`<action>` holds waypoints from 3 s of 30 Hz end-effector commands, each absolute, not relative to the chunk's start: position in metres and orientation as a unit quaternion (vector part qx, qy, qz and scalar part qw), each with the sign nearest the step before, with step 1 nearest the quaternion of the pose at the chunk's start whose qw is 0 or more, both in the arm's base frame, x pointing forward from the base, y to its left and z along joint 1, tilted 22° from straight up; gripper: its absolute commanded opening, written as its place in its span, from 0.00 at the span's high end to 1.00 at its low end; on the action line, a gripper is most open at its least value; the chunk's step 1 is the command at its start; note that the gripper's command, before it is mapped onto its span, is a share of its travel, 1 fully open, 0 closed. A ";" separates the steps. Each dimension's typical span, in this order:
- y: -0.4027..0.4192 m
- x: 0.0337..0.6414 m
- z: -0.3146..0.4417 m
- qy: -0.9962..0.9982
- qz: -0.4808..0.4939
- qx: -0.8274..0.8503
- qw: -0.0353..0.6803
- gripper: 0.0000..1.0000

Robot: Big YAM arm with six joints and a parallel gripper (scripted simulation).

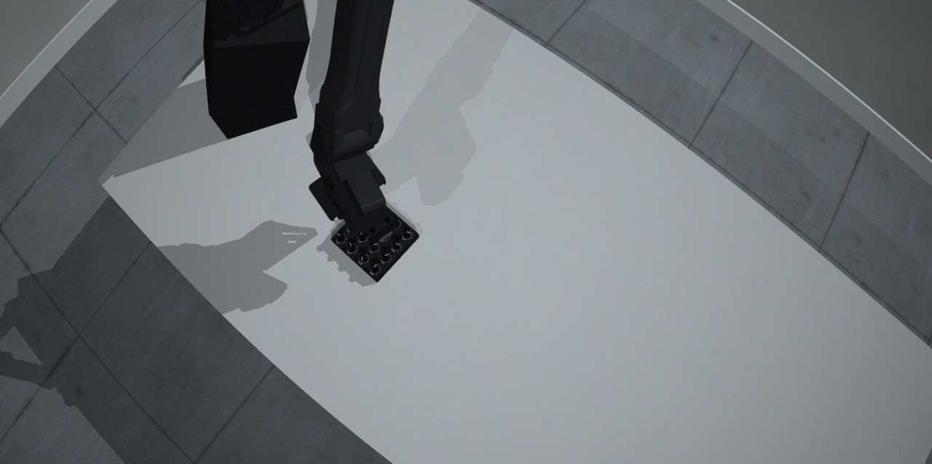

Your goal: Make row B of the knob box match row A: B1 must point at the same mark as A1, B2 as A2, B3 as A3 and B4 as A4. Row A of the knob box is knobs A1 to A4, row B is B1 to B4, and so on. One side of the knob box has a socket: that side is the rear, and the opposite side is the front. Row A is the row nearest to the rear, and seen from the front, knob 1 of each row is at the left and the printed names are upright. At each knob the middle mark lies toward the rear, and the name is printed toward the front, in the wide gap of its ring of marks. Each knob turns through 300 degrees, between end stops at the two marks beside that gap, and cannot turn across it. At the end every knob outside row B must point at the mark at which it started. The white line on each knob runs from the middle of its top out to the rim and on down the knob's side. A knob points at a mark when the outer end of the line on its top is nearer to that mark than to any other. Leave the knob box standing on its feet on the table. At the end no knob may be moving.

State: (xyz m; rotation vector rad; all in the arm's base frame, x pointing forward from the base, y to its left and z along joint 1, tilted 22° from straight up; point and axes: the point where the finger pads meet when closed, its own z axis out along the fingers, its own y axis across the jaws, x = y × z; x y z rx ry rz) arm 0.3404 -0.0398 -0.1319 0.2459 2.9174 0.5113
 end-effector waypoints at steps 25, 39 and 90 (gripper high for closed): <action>-0.028 0.355 -0.160 0.978 0.169 0.083 0.091 0.82; -0.025 0.354 -0.168 0.978 0.170 0.084 0.089 0.82; -0.023 0.344 -0.170 0.978 0.171 0.083 0.083 0.82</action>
